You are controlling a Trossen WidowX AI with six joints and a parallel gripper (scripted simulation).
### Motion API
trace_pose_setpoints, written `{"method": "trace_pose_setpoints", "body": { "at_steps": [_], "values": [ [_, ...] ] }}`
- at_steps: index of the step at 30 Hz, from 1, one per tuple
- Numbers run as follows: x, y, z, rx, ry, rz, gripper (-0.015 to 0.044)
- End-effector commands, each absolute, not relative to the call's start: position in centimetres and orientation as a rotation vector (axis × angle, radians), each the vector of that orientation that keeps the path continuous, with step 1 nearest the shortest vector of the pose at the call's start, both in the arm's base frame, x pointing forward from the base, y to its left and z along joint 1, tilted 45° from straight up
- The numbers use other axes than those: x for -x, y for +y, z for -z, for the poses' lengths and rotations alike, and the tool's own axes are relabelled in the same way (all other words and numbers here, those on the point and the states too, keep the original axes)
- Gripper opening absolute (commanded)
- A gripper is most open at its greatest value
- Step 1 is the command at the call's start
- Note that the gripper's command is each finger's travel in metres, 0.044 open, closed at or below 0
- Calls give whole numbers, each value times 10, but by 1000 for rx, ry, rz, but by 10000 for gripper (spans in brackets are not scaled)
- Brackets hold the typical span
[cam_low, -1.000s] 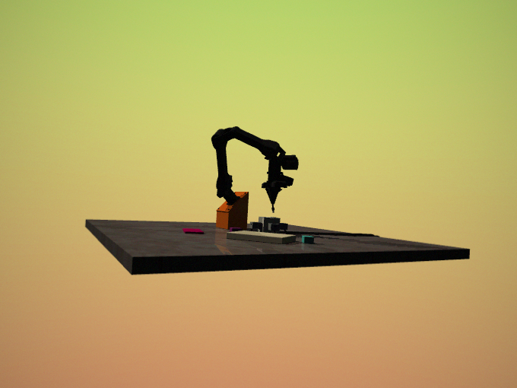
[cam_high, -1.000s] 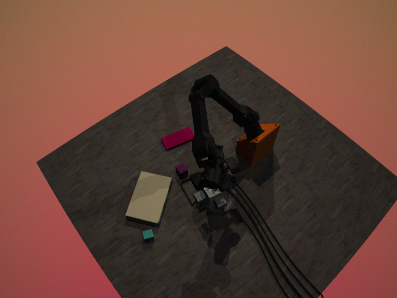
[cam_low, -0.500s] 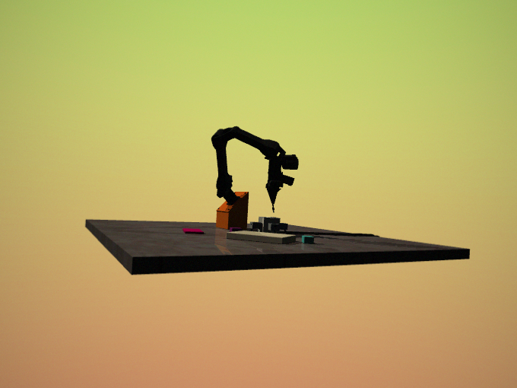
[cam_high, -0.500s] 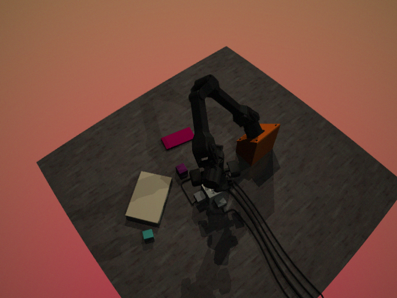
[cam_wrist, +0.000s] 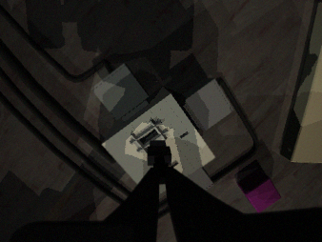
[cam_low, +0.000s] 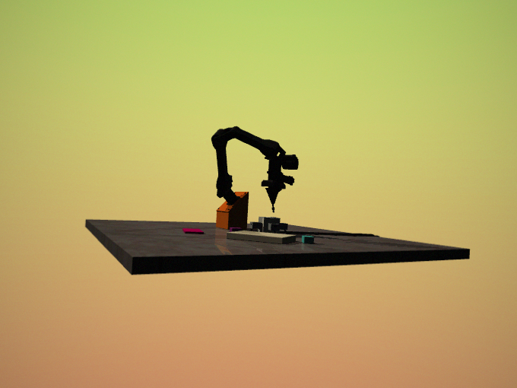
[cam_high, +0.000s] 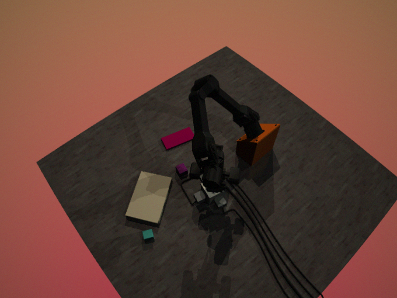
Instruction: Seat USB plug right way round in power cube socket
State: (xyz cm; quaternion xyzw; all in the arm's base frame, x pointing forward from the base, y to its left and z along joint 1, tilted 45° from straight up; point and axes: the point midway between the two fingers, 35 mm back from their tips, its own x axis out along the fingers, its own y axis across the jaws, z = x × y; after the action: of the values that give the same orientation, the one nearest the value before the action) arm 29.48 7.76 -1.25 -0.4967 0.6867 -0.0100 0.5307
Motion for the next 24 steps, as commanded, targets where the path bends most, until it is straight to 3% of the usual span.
{"method": "trace_pose_setpoints", "body": {
  "at_steps": [1, 24],
  "values": [
    [-294, 77, 13, 1111, 1622, 104, 0],
    [-294, 77, 13, 643, 1449, 553, 0]
  ]
}}
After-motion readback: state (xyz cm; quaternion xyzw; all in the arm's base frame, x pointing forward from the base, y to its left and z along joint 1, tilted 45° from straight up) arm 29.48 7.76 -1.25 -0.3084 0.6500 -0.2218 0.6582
